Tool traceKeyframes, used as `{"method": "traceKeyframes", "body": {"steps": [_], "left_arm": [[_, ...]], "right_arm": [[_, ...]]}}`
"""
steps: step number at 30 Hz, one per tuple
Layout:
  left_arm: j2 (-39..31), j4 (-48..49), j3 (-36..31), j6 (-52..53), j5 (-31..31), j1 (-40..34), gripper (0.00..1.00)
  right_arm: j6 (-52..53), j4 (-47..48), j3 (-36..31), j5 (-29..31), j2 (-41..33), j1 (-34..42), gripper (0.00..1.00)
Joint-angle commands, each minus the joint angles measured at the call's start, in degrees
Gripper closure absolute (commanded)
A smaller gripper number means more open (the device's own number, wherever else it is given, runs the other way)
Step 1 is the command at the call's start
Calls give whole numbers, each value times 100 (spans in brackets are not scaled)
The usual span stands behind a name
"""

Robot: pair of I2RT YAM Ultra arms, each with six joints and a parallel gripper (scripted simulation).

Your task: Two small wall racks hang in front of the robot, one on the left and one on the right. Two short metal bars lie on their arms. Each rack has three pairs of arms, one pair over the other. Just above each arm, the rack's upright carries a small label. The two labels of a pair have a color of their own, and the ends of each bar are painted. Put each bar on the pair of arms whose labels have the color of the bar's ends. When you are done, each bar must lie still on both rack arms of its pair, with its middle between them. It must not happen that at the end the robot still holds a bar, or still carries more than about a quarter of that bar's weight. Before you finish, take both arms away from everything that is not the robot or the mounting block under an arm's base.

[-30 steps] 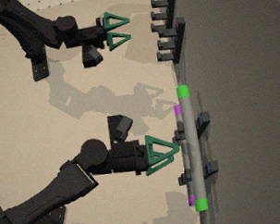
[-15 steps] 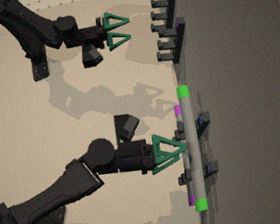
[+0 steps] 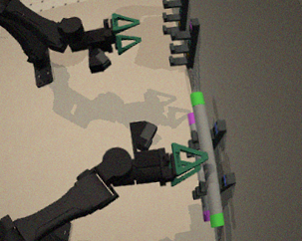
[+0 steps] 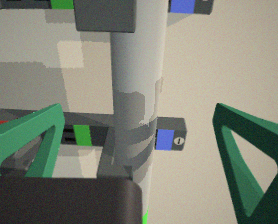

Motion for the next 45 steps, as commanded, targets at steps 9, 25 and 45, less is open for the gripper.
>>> {"method": "traceKeyframes", "body": {"steps": [9, 25, 45], "left_arm": [[36, 61, -58, -4, -34, -51, 0], [36, 61, -58, -4, -34, -51, 0], [36, 61, -58, -4, -34, -51, 0]], "right_arm": [[8, 169, 378, -175, 238, -171, 0], [10, 91, 589, -202, 372, -197, 0], [11, 166, 520, -214, 380, -210, 0]]}}
